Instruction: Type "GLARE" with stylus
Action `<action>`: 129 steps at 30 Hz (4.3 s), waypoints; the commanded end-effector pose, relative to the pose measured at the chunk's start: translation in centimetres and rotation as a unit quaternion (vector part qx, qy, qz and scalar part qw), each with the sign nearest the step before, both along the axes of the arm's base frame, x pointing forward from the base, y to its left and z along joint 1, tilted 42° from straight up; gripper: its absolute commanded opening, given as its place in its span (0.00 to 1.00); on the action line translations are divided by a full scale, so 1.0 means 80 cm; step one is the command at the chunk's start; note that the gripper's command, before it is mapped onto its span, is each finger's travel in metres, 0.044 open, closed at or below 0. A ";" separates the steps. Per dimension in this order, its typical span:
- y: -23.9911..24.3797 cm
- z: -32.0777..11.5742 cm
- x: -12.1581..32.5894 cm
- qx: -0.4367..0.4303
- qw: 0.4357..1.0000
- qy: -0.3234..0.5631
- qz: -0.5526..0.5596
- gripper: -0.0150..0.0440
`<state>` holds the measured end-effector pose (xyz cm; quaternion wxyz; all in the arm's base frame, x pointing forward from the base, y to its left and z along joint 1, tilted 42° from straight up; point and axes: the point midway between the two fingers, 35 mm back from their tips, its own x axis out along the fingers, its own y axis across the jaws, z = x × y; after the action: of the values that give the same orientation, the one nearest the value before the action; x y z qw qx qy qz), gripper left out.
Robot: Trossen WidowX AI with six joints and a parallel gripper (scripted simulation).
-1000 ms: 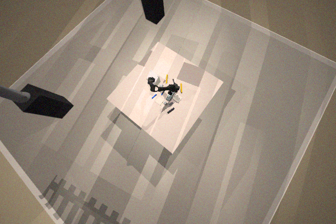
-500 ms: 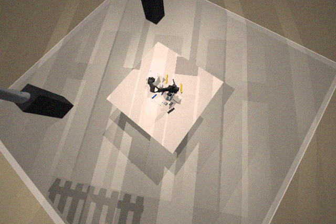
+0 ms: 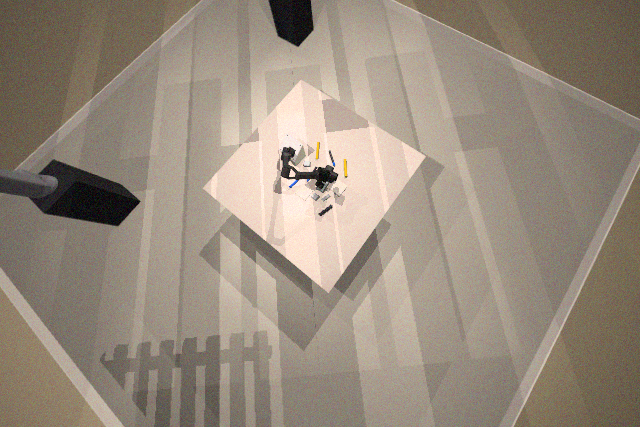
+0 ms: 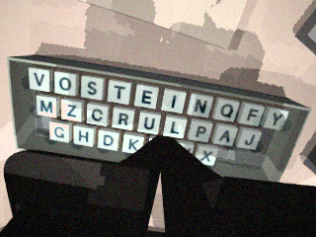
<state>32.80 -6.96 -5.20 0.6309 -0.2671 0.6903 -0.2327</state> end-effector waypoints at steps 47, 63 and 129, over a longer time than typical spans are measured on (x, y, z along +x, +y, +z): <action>0.042 -0.032 -0.040 -0.002 1.000 -0.004 -0.005 0.25; 0.088 0.017 -0.032 -0.001 1.000 -0.010 0.000 0.30; -0.132 0.152 -0.251 -0.247 0.585 -0.629 -0.448 0.51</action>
<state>12.85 -17.31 7.16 0.6337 0.1457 0.0679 -0.7567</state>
